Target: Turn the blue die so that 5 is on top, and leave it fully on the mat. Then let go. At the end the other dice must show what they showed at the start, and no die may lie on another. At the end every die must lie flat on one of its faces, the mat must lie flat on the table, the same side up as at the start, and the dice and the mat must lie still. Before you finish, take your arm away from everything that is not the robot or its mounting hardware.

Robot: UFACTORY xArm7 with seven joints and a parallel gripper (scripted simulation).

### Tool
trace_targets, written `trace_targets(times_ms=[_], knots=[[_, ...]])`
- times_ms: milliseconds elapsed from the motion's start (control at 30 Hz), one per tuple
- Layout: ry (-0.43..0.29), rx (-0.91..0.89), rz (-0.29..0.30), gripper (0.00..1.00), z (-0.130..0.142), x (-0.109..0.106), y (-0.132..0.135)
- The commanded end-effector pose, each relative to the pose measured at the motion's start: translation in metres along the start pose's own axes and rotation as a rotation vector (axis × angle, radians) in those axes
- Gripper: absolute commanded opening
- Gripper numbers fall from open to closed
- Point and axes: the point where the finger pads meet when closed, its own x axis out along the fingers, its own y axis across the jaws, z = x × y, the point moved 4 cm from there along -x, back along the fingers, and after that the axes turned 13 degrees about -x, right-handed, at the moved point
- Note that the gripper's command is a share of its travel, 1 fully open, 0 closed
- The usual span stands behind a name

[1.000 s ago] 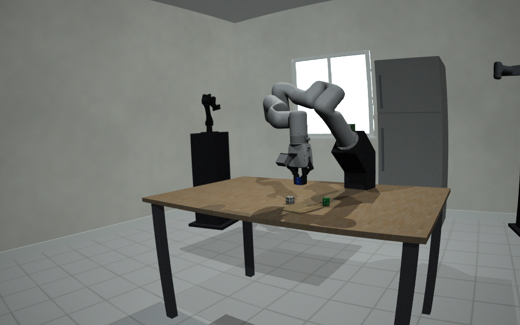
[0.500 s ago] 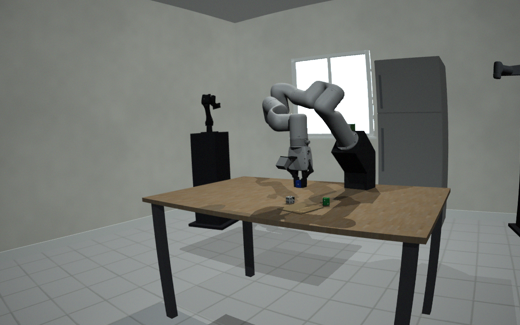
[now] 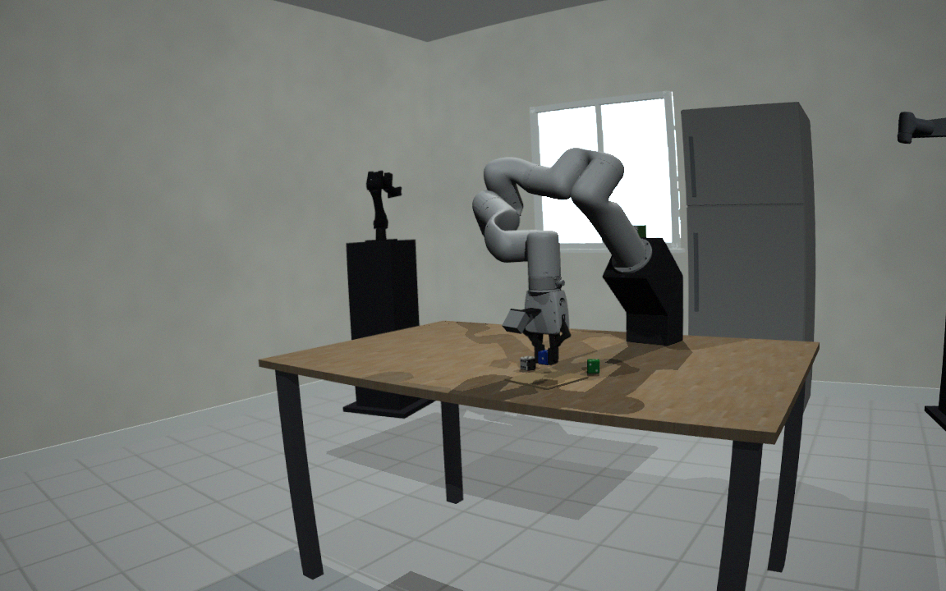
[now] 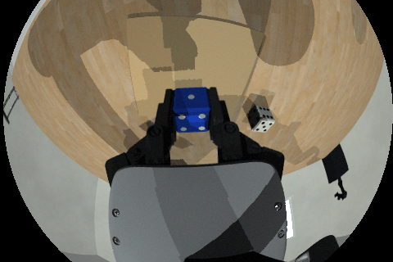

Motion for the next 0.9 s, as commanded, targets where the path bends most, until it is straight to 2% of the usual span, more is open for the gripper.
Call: trace_targets(times_ms=[0, 267, 867], knots=[[0.005, 0.001, 0.000, 0.27, -0.002, 0.017, 0.000], [0.005, 0.001, 0.000, 0.27, -0.002, 0.027, 0.000], [0.005, 0.001, 0.000, 0.27, -0.002, 0.028, 0.000]])
